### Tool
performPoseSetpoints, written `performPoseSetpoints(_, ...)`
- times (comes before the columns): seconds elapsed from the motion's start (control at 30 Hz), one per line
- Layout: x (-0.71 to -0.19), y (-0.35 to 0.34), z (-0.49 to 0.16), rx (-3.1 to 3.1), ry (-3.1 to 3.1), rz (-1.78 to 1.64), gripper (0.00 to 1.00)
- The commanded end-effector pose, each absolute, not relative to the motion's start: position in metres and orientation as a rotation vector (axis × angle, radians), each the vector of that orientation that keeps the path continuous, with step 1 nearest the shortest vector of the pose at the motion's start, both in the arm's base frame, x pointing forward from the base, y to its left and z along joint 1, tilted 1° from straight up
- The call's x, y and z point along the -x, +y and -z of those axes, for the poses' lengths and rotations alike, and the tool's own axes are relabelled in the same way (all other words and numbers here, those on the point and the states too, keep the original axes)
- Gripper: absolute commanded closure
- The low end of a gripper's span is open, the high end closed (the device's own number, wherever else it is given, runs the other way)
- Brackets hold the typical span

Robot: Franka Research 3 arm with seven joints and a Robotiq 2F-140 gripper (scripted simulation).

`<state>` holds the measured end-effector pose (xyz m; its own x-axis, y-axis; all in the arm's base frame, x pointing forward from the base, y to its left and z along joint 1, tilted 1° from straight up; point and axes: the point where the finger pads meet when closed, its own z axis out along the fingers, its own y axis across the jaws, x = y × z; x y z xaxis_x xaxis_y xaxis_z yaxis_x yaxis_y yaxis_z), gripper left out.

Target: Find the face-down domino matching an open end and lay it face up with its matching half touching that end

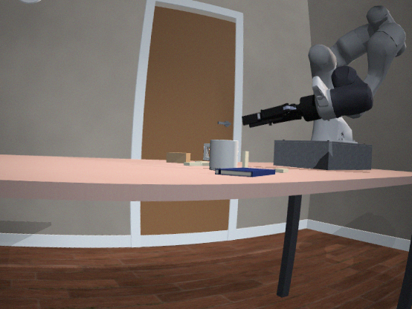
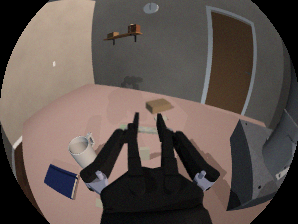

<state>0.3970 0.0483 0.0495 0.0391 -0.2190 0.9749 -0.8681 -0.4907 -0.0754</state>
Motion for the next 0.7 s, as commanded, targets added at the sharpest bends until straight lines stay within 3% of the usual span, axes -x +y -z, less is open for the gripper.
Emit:
performPoseSetpoints(0.0, -0.402, 0.05, -0.048, -1.796, -1.288, -1.4, 0.67)
performPoseSetpoints(0.3, -0.403, 0.042, -0.05, -1.738, -1.844, -1.13, 0.67)
performPoseSetpoints(0.67, -0.406, 0.026, -0.053, -1.397, -2.705, -0.464, 0.67)
